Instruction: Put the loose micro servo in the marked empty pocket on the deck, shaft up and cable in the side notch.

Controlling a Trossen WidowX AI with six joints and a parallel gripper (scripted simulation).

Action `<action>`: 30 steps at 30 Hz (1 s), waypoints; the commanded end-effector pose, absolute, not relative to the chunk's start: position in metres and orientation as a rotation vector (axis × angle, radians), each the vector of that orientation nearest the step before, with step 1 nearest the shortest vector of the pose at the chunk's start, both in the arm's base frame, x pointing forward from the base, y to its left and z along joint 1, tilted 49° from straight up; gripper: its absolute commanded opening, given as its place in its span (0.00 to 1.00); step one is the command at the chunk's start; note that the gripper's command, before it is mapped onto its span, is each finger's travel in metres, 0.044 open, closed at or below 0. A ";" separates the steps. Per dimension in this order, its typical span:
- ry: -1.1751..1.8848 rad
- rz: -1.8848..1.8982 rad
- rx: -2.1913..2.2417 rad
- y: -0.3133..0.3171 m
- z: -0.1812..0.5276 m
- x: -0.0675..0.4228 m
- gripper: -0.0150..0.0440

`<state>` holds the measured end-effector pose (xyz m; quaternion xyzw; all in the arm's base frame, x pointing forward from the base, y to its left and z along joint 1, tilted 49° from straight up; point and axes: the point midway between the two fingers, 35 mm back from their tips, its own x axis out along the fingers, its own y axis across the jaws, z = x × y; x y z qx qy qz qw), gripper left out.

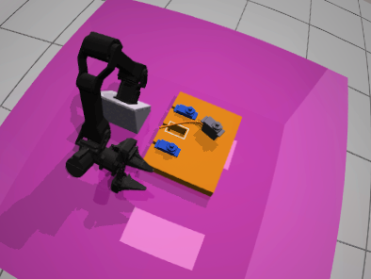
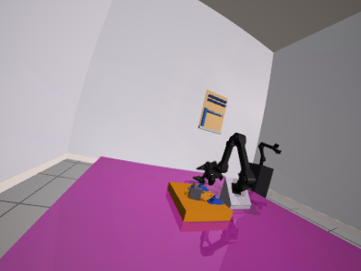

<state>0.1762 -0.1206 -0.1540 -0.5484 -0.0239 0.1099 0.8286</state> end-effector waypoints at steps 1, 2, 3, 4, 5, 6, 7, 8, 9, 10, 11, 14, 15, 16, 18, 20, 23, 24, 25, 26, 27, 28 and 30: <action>-0.050 0.237 -1.162 -0.121 -0.154 0.177 0.89; -0.048 0.242 -1.153 -0.121 -0.154 0.177 0.84; -0.046 0.251 -1.139 -0.121 -0.154 0.178 0.80; -0.043 0.261 -1.124 -0.121 -0.154 0.179 0.75; -0.039 0.273 -1.105 -0.121 -0.154 0.180 0.71; -0.035 0.286 -1.084 -0.121 -0.155 0.181 0.67; -0.030 0.302 -1.058 -0.121 -0.155 0.183 0.62; -0.023 0.319 -1.031 -0.121 -0.155 0.184 0.58; -0.016 0.337 -1.001 -0.121 -0.155 0.186 0.53; -0.003 0.361 -0.981 -0.120 -0.156 0.187 0.49; 0.004 0.378 -0.952 -0.120 -0.155 0.189 0.44; 0.032 0.427 -0.874 -0.120 -0.155 0.194 0.31; 0.041 0.444 -0.844 -0.119 -0.155 0.195 0.26; 0.051 0.460 -0.815 -0.119 -0.154 0.197 0.25; 0.078 0.492 -0.761 -0.118 -0.155 0.199 0.25; 0.100 0.515 -0.719 -0.117 -0.155 0.201 0.25; 0.136 0.557 -0.641 -0.116 -0.153 0.206 0.25; 0.149 0.572 -0.612 -0.116 -0.152 0.208 0.25; 0.162 0.587 -0.583 -0.115 -0.151 0.209 0.25; 0.177 0.602 -0.554 -0.114 -0.150 0.211 0.25; 0.191 0.617 -0.525 -0.113 -0.149 0.213 0.25; 0.206 0.631 -0.496 -0.112 -0.148 0.215 0.25; 0.240 0.657 -0.443 -0.111 -0.146 0.218 0.25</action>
